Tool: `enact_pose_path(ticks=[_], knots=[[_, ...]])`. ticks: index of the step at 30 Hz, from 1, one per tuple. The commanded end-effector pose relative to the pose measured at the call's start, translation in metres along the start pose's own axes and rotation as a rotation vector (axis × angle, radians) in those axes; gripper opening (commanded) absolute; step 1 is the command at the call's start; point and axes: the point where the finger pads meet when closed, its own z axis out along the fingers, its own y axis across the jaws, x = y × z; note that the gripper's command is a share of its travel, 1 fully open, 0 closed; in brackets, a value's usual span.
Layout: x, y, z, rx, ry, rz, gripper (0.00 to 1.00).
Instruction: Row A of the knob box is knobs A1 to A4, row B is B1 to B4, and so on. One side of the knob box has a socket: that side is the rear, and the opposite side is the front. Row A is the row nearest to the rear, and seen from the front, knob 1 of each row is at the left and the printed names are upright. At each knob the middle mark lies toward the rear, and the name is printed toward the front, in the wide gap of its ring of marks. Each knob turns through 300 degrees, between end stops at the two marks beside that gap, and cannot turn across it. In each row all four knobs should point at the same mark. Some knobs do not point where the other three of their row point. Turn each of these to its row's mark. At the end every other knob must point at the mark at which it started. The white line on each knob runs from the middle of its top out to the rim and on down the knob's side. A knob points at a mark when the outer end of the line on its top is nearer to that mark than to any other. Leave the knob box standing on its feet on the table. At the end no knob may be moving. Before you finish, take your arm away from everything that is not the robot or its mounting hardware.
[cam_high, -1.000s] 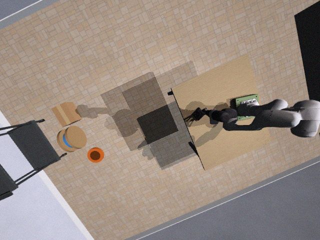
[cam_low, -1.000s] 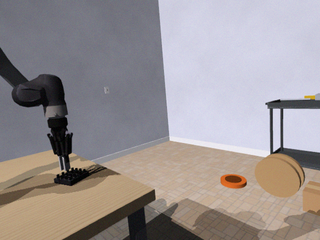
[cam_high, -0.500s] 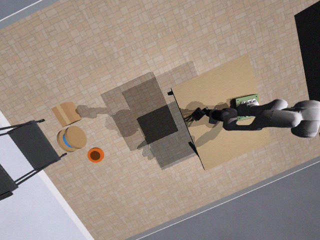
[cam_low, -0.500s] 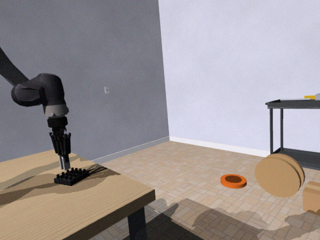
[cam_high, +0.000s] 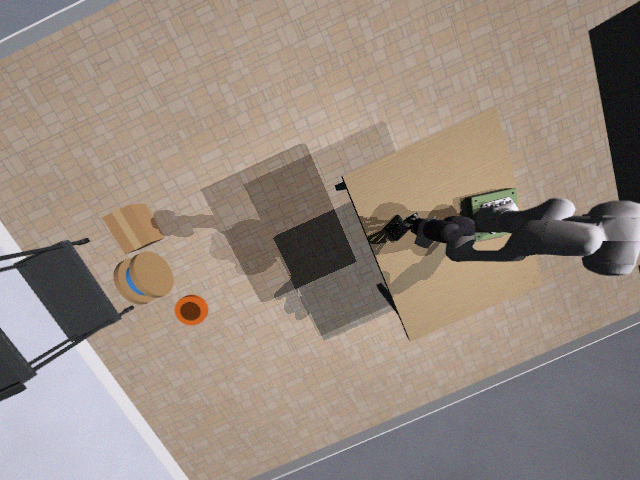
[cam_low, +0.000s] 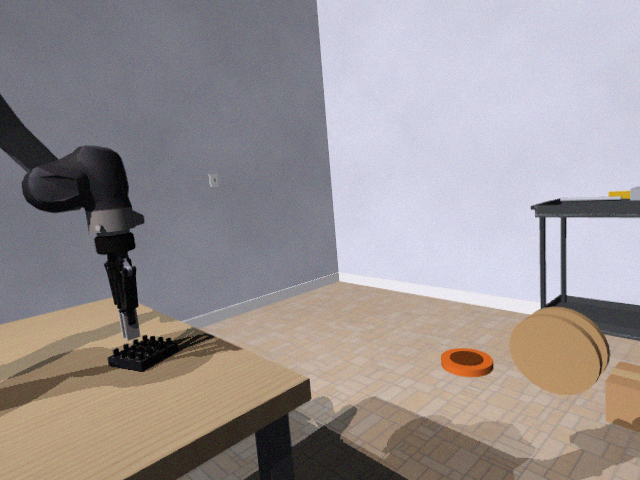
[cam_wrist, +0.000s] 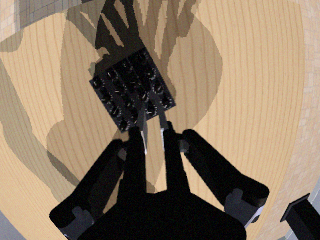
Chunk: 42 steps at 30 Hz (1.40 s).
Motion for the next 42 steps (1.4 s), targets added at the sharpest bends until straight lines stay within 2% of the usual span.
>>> enact_pose_path(ticks=[1, 42], knots=[[-0.0014, -0.0011, 0.0, -0.011, -0.011, 0.155, 0.12], [-0.0011, -0.0009, -0.004, -0.015, -0.007, 0.742, 0.12]])
